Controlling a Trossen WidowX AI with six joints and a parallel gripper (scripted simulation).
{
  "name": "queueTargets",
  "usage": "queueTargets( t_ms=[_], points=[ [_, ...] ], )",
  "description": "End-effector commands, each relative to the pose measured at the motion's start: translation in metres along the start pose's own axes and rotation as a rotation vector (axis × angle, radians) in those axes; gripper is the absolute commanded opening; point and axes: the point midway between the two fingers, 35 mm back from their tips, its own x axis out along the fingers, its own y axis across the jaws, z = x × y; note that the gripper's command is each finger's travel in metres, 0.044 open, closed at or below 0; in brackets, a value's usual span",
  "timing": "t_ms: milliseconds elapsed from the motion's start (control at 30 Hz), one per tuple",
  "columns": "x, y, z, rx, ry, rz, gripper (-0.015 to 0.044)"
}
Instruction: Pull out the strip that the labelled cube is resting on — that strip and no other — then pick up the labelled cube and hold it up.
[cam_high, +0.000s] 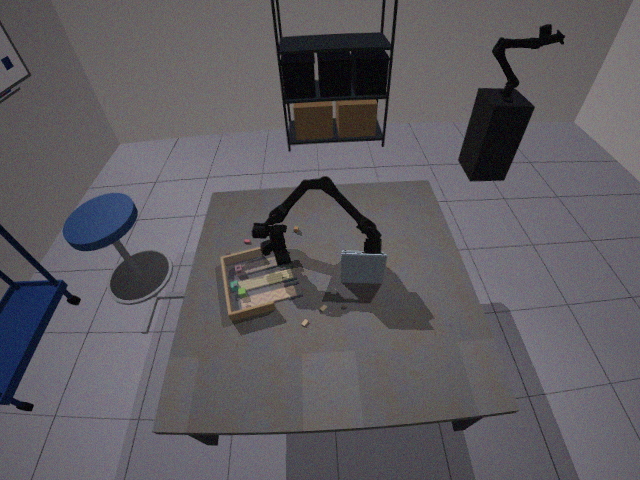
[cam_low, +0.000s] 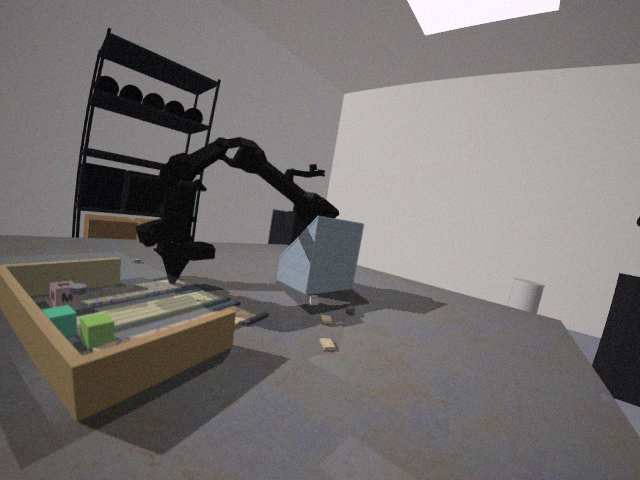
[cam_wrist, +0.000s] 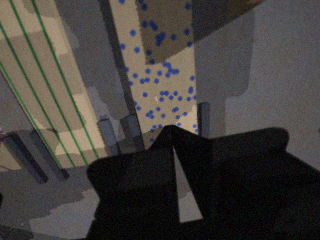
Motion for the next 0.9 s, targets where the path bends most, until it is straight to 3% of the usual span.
queueTargets(
  t_ms=[0,867],
  points=[
    [0.002,-0.001,0.000,0.000,0.000,-0.002,0.0000],
    [0.003,0.000,-0.020,-0.001,0.001,-0.002,0.0000]
  ],
)
